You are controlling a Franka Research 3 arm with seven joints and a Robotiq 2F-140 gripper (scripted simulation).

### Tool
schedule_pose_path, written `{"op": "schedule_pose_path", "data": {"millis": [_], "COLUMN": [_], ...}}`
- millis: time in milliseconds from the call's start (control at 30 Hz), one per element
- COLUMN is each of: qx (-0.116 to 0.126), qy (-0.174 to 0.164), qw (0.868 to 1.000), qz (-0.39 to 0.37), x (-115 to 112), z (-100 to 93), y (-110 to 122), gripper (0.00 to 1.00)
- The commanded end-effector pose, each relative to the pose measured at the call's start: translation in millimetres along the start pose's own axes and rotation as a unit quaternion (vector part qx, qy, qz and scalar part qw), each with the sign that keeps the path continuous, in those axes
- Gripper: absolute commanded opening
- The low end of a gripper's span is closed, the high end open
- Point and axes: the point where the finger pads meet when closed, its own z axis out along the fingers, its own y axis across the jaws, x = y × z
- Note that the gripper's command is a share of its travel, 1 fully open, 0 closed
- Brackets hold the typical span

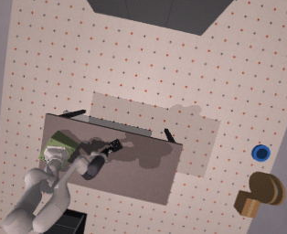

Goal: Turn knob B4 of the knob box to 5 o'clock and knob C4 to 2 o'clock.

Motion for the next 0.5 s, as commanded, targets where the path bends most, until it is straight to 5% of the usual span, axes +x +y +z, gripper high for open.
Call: {"op": "schedule_pose_path", "data": {"millis": [0,467], "qx": [0.001,0.001], "qy": [0.000,0.000], "qw": [1.000,1.000], "qz": [-0.006,-0.006], "x": [-0.4,-0.5], "z": [-0.2,1.1], "y": [0.0,0.0], "gripper": [0.12,0.12]}}
